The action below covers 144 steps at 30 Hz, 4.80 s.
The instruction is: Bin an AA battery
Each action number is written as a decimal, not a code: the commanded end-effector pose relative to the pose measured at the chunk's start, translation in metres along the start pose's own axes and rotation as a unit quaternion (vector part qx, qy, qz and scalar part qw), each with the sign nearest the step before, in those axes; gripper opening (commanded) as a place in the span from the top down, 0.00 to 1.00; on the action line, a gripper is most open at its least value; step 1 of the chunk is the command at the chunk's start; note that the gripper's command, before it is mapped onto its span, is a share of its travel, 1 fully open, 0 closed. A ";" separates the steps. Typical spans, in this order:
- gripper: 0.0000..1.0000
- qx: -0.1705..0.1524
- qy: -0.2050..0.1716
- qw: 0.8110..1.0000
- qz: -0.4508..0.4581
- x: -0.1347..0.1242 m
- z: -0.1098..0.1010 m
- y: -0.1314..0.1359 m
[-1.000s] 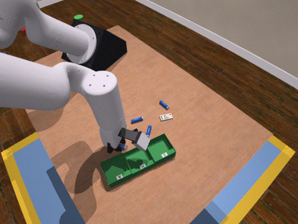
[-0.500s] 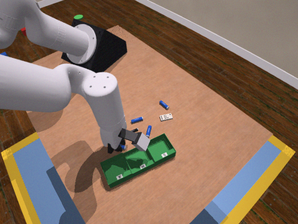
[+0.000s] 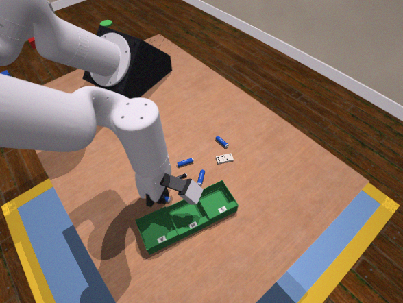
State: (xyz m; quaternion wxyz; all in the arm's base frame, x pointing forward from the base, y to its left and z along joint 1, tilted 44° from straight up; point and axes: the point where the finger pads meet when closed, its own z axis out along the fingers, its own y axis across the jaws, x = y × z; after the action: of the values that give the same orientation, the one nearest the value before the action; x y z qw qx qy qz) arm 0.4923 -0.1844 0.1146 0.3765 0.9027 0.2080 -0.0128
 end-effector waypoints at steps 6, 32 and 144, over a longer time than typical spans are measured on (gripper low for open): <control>1.00 0.000 0.001 1.000 0.000 0.000 0.000 0.000; 1.00 0.000 0.001 1.000 0.000 0.000 -0.050 0.000; 1.00 0.000 0.000 0.920 -0.391 0.085 -0.016 0.027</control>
State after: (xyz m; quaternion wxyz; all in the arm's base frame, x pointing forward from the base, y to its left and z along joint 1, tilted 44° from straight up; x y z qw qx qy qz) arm 0.5772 -0.1598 0.1280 0.3414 0.7492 0.5448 -0.1592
